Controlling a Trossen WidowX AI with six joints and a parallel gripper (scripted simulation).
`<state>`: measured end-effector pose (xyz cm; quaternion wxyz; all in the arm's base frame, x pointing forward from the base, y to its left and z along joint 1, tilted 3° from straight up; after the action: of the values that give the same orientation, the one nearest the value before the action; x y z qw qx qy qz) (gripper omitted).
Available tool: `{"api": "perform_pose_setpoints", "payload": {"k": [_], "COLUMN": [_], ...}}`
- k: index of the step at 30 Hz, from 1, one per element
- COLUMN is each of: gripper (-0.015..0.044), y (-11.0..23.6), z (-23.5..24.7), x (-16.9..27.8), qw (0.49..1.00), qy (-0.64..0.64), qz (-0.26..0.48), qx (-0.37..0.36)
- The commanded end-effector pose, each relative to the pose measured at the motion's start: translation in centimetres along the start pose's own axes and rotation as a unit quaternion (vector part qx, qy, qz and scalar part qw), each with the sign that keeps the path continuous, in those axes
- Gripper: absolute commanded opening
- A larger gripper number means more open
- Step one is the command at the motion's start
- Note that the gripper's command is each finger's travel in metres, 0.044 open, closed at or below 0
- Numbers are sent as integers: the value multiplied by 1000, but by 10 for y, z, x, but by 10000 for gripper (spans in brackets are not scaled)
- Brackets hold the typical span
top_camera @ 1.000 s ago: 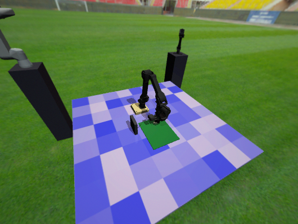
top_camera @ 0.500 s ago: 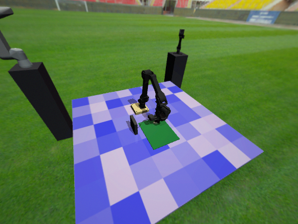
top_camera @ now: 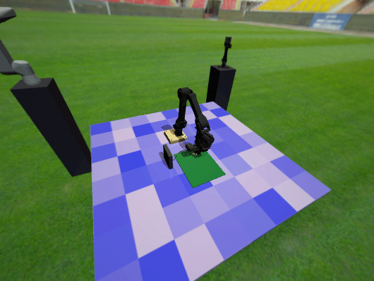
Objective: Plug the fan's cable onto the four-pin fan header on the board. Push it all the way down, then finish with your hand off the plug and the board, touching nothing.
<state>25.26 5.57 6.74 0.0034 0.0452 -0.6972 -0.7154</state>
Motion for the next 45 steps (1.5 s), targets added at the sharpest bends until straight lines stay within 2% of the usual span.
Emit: {"api": "perform_pose_setpoints", "payload": {"k": [1, 8, 16, 20, 25, 45], "gripper": [0, 0, 210, 315, 440, 440], "y": [0, 0, 55, 48, 48, 18], "z": [6, 6, 5, 9, 9, 10], "x": [1, 1, 7, 15, 15, 14], "qw": [1000, 1000, 1000, 1000, 1000, 1000], "qy": [5, 5, -24, 25, 25, 25], "qz": [1, 1, 3, 3, 3, 3], "qx": [-11, -11, -12, -13, -13, -13]}}
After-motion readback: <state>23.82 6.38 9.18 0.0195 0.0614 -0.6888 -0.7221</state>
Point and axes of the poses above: the point midway between the two fingers, 35 mm back from their tips, its own y axis back along the fingers, its own z axis across the jaws, x = y × z, the point moved 3 cm from there along y, back along the fingers, and after that the axes turned 1 degree about -y, right-handed, at the moved point
